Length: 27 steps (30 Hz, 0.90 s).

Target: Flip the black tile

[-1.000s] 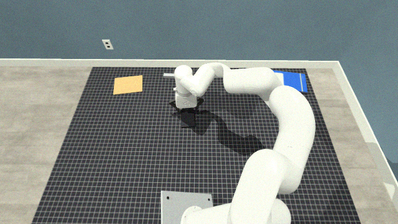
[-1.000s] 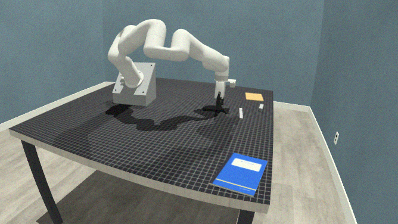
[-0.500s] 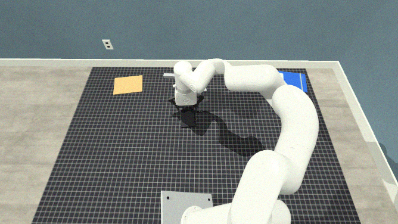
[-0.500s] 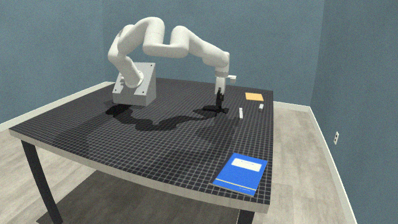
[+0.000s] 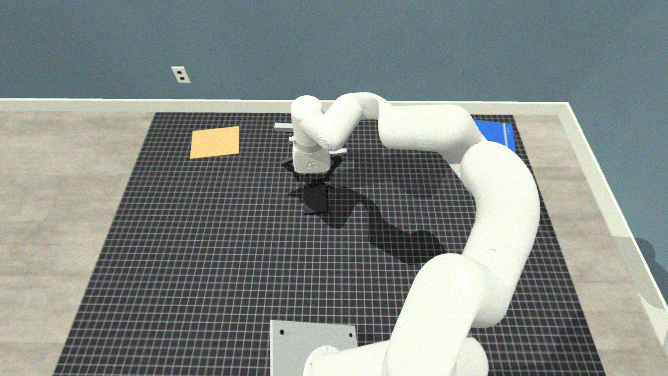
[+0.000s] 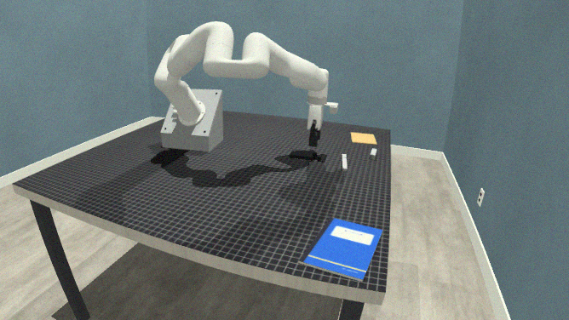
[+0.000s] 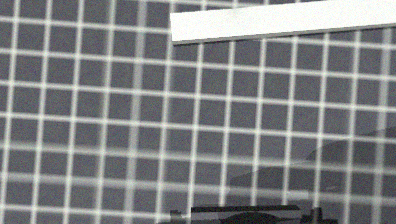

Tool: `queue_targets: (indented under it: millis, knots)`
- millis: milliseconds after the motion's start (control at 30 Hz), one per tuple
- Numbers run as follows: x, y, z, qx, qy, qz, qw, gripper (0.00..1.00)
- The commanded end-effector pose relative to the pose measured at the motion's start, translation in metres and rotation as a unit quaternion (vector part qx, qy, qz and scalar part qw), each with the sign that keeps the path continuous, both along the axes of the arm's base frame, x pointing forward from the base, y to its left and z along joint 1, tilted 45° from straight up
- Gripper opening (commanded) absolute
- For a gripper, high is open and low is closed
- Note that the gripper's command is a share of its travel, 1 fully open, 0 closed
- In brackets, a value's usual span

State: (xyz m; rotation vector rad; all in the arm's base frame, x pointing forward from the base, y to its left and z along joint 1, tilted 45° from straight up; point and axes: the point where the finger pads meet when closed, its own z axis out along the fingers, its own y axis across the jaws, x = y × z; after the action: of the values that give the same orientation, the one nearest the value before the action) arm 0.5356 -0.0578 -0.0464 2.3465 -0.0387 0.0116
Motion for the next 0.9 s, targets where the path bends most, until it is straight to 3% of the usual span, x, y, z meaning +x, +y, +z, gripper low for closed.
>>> queue_targets:
  millis: [0, 867]
  knots:
    - [0.0014, 0.0051, 0.0036, 0.001, -0.002, 0.002, 1.0, 1.0]
    - [0.0014, 0.0071, 0.0056, 0.001, -0.002, 0.002, 1.0, 1.0]
